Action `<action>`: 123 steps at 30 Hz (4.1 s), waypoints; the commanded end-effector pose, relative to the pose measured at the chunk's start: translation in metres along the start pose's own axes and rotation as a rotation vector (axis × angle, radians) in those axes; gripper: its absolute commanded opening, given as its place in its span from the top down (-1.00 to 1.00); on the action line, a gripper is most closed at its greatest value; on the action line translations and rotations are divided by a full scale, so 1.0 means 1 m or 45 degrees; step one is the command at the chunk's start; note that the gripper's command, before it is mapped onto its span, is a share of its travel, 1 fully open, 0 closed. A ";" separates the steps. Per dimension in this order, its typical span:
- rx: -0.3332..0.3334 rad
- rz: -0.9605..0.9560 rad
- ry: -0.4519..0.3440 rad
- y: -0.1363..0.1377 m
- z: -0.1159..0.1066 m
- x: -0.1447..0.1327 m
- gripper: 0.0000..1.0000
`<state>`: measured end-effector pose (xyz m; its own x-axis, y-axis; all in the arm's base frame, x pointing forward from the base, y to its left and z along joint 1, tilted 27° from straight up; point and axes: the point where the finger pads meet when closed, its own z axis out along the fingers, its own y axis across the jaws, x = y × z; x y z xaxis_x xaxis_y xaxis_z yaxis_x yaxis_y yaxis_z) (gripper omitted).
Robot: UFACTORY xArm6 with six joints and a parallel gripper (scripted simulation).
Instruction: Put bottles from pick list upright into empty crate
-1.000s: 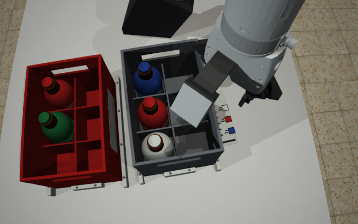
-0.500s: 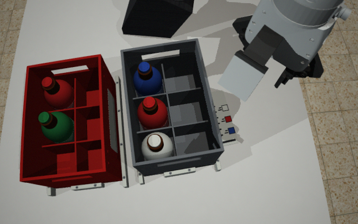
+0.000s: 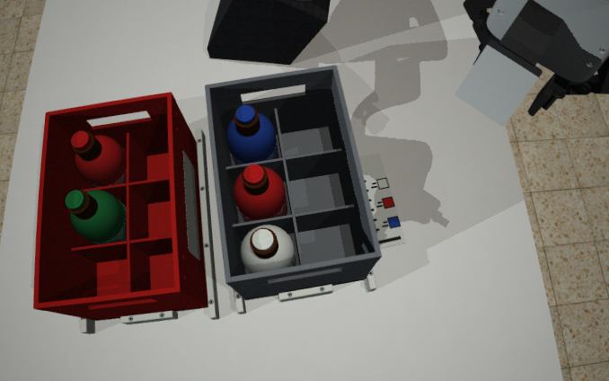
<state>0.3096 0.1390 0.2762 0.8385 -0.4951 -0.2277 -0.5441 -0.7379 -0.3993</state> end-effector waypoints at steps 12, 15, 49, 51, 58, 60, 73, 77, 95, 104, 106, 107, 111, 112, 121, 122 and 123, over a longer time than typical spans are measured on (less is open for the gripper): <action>0.001 0.001 0.004 -0.031 -0.021 -0.054 -0.29; 0.001 0.001 0.004 -0.038 -0.026 -0.066 -0.29; 0.002 0.001 0.003 -0.070 -0.047 -0.122 -0.29; 0.002 0.001 0.003 -0.070 -0.047 -0.122 -0.29; 0.002 0.001 0.003 -0.070 -0.047 -0.122 -0.29; 0.002 0.001 0.003 -0.070 -0.047 -0.122 -0.29; 0.002 0.001 0.003 -0.070 -0.047 -0.122 -0.29; 0.002 0.001 0.003 -0.070 -0.047 -0.122 -0.29; 0.002 0.001 0.003 -0.070 -0.047 -0.122 -0.29; 0.002 0.001 0.003 -0.070 -0.047 -0.122 -0.29; 0.002 0.001 0.003 -0.070 -0.047 -0.122 -0.29; 0.002 0.001 0.003 -0.070 -0.047 -0.122 -0.29; 0.002 0.001 0.003 -0.070 -0.047 -0.122 -0.29; 0.002 0.001 0.003 -0.070 -0.047 -0.122 -0.29; 0.002 0.001 0.003 -0.070 -0.047 -0.122 -0.29; 0.002 0.001 0.003 -0.070 -0.047 -0.122 -0.29; 0.002 0.001 0.003 -0.070 -0.047 -0.122 -0.29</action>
<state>0.2431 0.2293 0.3721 0.8374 -0.4969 -0.2275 -0.5457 -0.7378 -0.3972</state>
